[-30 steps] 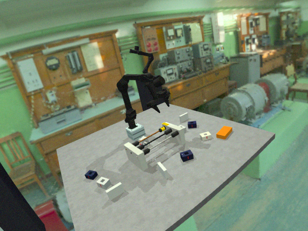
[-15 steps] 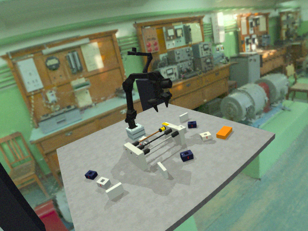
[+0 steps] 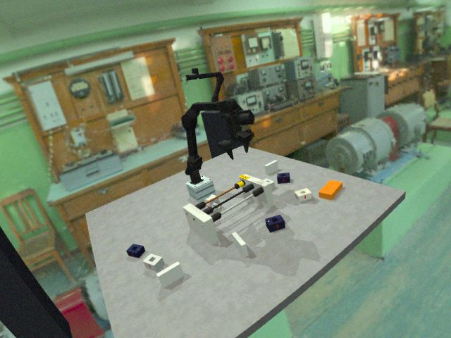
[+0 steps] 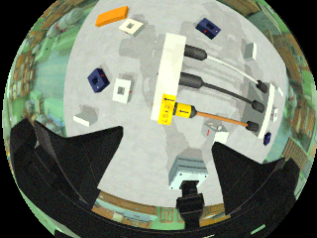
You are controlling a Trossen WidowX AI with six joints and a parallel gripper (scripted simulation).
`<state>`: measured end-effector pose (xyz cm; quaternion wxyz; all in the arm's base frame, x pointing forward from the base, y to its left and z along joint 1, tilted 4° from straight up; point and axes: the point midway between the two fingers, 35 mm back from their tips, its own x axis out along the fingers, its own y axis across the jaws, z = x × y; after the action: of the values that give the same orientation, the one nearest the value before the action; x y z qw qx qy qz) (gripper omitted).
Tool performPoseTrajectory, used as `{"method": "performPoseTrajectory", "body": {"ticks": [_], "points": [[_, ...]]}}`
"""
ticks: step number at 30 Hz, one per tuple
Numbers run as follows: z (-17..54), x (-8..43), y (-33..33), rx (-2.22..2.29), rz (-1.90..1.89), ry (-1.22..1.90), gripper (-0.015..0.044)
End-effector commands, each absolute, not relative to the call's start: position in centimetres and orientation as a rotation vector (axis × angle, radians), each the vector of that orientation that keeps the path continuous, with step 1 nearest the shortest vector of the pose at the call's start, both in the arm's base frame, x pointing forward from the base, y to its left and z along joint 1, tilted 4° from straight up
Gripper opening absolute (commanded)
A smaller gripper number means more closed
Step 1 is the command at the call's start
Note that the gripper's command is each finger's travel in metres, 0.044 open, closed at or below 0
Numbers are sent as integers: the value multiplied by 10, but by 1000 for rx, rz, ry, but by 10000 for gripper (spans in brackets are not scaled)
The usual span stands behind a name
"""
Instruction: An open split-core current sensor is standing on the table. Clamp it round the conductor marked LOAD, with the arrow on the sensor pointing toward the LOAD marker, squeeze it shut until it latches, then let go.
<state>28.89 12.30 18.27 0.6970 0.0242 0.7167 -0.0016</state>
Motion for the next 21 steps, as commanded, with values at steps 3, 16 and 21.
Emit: {"method": "performPoseTrajectory", "body": {"ticks": [3,16,21], "points": [[153,285,69,28,13,1603,440],[60,206,-52,-50,78,1610,440],[59,204,-53,-51,79,1610,440]]}}
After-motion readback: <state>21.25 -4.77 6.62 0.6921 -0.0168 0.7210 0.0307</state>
